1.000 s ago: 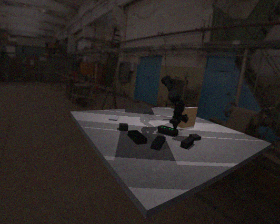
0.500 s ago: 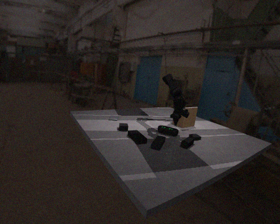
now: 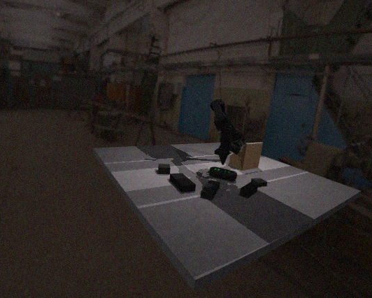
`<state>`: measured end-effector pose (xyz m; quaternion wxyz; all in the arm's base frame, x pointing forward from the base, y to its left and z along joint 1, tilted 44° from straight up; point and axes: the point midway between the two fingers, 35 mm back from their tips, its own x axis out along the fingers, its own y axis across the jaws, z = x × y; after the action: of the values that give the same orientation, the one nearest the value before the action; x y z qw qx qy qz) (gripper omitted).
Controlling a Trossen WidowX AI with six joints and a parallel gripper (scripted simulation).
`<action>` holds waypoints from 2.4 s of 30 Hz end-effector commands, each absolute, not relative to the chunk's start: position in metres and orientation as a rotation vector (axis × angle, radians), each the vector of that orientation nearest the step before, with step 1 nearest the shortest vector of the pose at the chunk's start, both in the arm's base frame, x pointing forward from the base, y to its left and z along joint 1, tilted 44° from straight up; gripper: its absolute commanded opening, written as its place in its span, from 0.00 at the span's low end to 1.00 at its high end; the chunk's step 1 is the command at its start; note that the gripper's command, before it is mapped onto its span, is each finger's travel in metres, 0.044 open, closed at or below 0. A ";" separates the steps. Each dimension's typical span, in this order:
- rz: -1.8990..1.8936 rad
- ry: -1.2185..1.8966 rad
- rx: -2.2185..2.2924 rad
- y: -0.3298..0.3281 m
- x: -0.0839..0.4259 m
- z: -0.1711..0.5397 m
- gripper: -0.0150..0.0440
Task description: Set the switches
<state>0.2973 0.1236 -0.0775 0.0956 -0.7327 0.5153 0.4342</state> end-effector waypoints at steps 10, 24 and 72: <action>1.295 1.524 -2.188 0.112 0.302 -0.087 0.25; 1.293 1.526 -2.189 0.097 0.304 -0.102 0.25; 1.294 1.527 -2.190 0.084 0.306 -0.051 0.25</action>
<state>0.3052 0.0896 -0.0484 0.0895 -0.7346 0.5125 0.4355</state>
